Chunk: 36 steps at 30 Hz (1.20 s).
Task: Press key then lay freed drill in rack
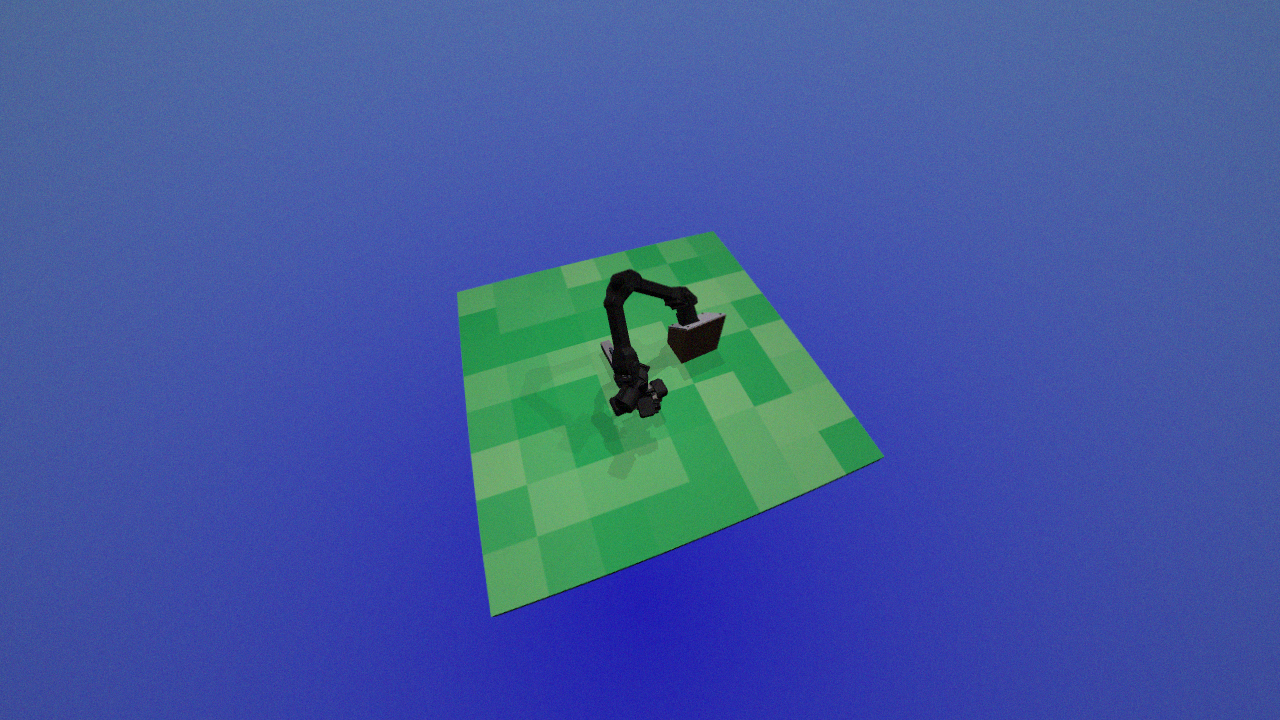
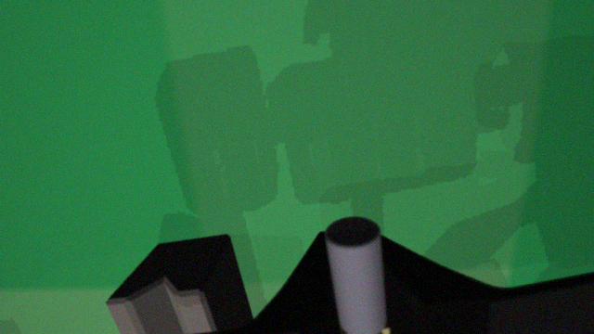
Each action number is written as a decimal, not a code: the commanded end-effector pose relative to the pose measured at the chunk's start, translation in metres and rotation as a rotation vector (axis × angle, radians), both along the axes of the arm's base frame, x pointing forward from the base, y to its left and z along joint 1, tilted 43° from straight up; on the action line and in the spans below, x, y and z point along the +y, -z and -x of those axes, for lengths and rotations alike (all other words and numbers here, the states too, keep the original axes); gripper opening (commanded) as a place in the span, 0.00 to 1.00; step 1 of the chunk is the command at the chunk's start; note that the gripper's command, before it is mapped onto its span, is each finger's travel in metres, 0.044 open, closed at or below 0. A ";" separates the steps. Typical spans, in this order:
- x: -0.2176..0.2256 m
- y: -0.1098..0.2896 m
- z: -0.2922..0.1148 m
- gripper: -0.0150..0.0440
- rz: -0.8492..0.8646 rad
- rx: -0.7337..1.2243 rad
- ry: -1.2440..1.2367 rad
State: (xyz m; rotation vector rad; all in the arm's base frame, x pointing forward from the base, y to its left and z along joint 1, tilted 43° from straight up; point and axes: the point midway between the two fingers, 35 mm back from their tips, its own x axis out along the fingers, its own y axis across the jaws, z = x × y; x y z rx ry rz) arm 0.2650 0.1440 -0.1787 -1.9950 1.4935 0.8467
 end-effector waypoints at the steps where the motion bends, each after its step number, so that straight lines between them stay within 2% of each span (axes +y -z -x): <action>1: 0.002 -0.002 0.000 0.25 -0.003 0.000 0.004; 36: 0.007 -0.009 0.005 0.25 -0.004 0.000 0.004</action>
